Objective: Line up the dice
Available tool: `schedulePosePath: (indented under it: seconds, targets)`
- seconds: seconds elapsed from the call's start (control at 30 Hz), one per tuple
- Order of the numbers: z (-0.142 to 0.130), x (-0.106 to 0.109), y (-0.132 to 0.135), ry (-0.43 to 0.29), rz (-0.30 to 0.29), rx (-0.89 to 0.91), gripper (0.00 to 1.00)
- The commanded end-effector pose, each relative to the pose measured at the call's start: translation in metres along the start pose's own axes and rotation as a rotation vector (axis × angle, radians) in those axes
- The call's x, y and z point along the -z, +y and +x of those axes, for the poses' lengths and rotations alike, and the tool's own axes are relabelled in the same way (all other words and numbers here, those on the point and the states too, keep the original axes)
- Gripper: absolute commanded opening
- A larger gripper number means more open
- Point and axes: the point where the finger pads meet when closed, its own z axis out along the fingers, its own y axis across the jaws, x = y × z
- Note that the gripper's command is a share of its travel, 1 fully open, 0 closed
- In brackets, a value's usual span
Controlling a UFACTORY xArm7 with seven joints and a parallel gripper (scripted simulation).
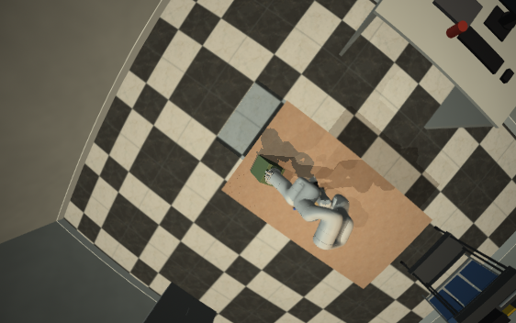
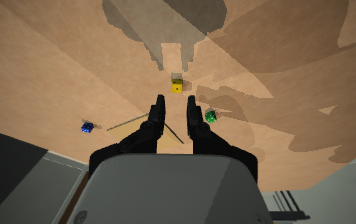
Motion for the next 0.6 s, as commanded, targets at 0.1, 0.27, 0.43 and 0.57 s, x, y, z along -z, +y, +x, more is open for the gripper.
schedulePosePath:
  seconds: [0.1, 0.27, 0.43, 0.57]
  targets:
    - [-0.001, -0.014, 0.001, -0.002, 0.000, 0.000, 0.31]
    - [-0.001, -0.021, 0.001, -0.002, 0.000, 0.000, 0.31]
    - [-0.001, -0.023, 0.001, -0.002, 0.000, 0.000, 0.31]
    - [-0.001, -0.026, 0.001, -0.002, 0.000, 0.000, 0.31]
